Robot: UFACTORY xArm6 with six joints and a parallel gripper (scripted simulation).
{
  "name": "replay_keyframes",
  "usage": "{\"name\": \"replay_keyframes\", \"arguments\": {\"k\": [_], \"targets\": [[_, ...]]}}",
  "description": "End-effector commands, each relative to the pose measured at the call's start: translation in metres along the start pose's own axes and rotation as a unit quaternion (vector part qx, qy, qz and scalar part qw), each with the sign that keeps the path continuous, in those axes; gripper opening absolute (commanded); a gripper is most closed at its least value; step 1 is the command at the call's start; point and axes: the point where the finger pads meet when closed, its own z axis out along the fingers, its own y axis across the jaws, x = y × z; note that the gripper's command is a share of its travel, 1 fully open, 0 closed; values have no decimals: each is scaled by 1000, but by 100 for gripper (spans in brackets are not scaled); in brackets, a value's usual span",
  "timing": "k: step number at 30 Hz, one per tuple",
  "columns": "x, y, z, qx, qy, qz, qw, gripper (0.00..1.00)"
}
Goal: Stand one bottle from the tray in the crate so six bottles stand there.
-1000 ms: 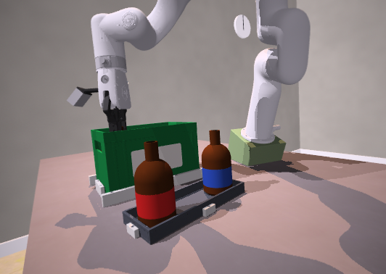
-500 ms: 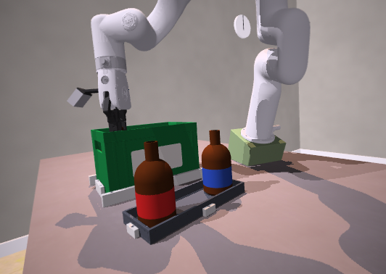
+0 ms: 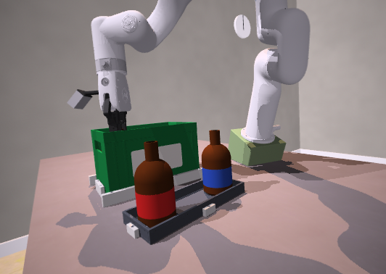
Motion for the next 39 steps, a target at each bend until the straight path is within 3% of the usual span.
{"name": "replay_keyframes", "arguments": {"k": [1, 39], "targets": [[1, -1, 0, 1, 2, 0, 1000, 0], [1, -1, 11, 1, 2, 0, 1000, 0]]}}
